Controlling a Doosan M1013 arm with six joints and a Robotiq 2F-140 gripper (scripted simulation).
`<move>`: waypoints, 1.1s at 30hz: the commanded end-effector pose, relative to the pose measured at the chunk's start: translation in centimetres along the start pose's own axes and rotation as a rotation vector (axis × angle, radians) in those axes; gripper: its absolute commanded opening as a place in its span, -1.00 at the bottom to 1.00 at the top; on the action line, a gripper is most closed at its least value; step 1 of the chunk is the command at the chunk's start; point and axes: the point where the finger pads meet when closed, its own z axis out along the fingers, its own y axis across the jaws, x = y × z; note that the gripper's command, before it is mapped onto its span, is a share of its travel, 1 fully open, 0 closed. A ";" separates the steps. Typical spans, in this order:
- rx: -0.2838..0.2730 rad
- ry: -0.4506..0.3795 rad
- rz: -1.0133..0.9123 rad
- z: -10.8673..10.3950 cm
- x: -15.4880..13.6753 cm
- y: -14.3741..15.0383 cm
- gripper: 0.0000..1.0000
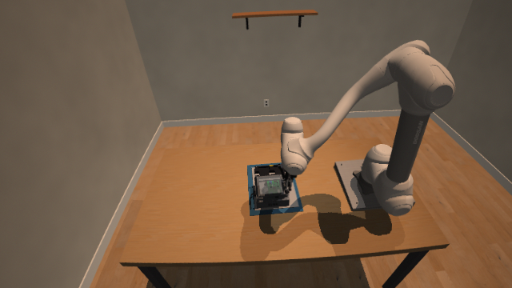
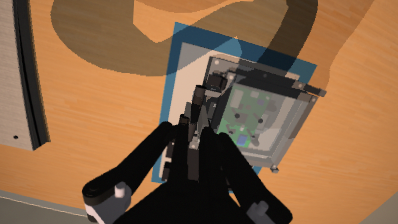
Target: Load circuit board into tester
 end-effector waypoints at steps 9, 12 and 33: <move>0.000 0.000 0.000 0.1 0.0 0.0 -1.00; 0.000 0.000 0.000 0.1 0.0 0.0 -1.00; 0.000 0.000 0.000 0.1 0.0 0.0 -0.40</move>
